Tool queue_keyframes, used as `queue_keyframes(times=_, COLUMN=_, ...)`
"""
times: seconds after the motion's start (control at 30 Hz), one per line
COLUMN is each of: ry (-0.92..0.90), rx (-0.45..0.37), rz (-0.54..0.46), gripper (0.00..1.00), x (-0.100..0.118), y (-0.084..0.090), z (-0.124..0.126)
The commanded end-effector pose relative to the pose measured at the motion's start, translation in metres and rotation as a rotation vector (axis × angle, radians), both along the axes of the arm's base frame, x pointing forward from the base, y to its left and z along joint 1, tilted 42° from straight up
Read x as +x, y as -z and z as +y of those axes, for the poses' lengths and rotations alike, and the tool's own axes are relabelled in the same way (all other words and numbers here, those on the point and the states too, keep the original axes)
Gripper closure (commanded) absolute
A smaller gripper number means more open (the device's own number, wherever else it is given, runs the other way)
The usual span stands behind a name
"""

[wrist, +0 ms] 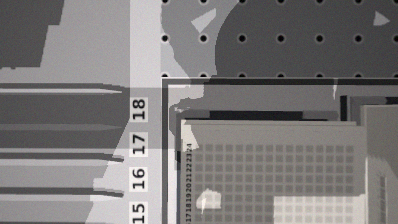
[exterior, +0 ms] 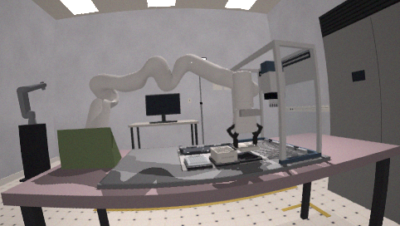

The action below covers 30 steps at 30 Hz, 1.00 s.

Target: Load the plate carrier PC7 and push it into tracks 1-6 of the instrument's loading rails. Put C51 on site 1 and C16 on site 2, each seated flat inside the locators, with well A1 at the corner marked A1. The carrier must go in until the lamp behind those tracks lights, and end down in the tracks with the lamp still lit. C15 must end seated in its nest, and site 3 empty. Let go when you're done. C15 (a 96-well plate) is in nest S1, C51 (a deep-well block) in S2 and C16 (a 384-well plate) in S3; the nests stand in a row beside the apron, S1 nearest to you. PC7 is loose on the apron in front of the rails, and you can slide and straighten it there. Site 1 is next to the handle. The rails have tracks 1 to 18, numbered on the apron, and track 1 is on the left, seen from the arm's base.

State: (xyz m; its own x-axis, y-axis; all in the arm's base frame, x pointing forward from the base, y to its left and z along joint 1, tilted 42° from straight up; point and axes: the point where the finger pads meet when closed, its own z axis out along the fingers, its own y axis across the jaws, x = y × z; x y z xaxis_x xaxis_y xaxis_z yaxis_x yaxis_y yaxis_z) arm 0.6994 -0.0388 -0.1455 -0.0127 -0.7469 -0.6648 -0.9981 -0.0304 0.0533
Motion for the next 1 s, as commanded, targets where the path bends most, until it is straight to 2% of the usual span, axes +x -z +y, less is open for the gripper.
queue_keyframes(times=0.0, ry=0.001, rx=-0.001, rz=-0.002, gripper=1.00, x=0.001, y=-0.005, z=-0.005)
queue_keyframes(times=0.97, ry=0.001, rx=-0.001, rz=-0.002, gripper=1.00, x=0.004, y=-0.039, z=-0.035)
